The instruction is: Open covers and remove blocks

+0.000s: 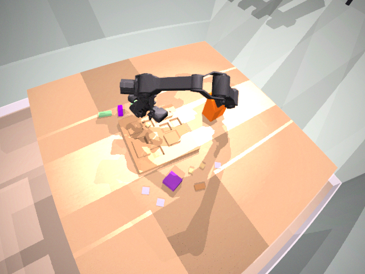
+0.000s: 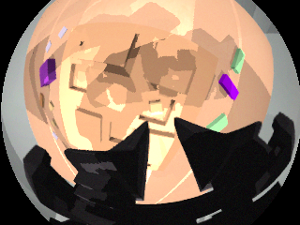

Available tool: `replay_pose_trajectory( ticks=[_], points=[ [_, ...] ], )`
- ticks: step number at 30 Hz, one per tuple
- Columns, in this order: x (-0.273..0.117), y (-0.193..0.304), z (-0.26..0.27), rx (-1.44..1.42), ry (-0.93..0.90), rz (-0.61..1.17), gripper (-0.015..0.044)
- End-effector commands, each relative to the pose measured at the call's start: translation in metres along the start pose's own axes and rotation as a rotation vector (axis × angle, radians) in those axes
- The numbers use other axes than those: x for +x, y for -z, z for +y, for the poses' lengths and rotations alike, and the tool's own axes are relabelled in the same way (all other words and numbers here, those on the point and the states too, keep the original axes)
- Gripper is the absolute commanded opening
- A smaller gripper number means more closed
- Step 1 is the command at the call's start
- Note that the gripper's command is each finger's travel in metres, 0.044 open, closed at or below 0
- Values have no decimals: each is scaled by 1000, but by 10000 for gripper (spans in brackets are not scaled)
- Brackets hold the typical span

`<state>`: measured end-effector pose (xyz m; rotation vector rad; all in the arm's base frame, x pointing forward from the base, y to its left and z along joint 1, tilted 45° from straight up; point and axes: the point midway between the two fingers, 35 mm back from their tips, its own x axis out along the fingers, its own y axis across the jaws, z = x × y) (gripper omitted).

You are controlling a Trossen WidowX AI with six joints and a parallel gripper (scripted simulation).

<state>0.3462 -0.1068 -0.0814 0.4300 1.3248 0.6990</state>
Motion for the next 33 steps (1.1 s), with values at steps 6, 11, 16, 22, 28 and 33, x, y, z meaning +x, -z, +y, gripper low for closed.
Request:
replay_pose_trajectory(
  ticks=[6, 11, 16, 22, 28, 33],
  points=[
    [25, 1, 3, 4, -10, 6, 144],
    [25, 1, 3, 4, -10, 6, 144],
    [25, 1, 3, 4, -10, 6, 144],
    [25, 2, 3, 4, -10, 6, 144],
    [25, 2, 3, 4, -10, 6, 144],
    [25, 2, 3, 4, -10, 6, 144]
  ],
)
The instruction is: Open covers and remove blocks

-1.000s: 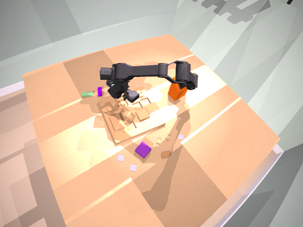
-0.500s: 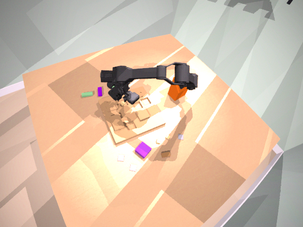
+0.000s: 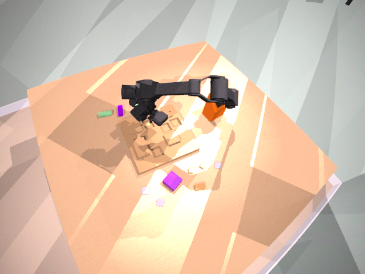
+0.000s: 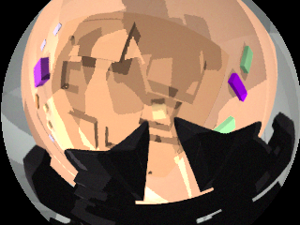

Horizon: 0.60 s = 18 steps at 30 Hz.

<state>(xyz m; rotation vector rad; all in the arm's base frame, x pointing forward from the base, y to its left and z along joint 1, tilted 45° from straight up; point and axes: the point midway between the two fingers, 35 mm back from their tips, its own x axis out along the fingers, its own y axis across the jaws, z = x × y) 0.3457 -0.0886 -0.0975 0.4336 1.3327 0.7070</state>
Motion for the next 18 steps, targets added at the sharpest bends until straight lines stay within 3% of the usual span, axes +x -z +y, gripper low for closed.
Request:
replay_pose_trajectory(
  ticks=[1, 18],
  points=[
    [1, 0, 0, 3, -3, -3, 144],
    [17, -1, 0, 2, -3, -3, 144]
  ],
)
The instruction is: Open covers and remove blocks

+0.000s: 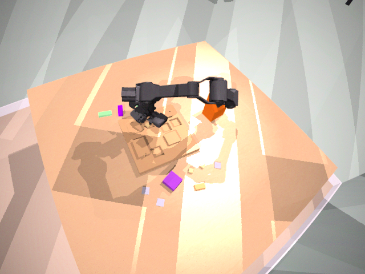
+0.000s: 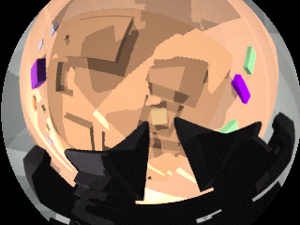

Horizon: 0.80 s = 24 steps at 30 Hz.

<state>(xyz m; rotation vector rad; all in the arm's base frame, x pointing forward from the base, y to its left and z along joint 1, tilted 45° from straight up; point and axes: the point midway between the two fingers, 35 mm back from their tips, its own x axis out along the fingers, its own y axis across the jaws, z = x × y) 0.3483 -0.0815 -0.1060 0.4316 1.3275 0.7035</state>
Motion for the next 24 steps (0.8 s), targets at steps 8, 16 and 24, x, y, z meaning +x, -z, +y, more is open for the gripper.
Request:
replay_pose_trajectory(
  ticks=[8, 16, 24],
  points=[
    [11, 0, 1, 4, -7, 2, 144],
    [13, 0, 1, 4, -7, 2, 144],
    [20, 0, 1, 4, -8, 2, 144]
  ],
)
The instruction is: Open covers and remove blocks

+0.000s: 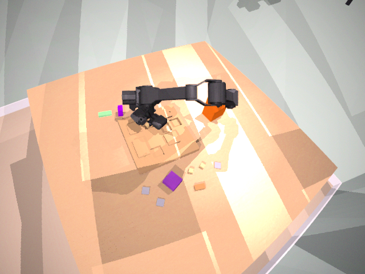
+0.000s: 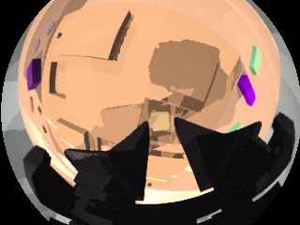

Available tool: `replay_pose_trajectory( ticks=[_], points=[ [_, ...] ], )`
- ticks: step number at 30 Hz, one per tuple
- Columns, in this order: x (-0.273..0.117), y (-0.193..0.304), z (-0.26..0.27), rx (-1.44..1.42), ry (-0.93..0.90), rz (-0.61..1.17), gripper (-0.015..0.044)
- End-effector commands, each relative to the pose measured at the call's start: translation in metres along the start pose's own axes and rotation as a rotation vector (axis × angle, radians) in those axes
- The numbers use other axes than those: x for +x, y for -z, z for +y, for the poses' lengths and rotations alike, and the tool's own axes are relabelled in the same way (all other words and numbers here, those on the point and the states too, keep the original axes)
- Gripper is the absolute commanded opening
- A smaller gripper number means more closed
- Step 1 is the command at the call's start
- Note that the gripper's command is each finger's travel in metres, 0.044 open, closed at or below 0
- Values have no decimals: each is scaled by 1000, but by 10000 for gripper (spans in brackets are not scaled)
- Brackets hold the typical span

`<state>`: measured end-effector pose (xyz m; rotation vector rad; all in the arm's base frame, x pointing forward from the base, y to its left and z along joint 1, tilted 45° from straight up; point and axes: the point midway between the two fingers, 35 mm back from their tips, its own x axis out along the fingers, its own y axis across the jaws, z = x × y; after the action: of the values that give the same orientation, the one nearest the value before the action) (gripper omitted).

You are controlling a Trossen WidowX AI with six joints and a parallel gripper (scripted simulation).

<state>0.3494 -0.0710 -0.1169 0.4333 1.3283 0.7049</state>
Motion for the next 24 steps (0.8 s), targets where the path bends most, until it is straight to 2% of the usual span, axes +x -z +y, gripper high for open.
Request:
replay_pose_trajectory(
  ticks=[1, 6, 16, 24],
  points=[
    [6, 0, 1, 3, -6, 1, 144],
    [7, 0, 1, 3, -6, 1, 144],
    [4, 0, 0, 0, -1, 1, 80],
    [0, 0, 0, 0, -1, 1, 80]
  ],
)
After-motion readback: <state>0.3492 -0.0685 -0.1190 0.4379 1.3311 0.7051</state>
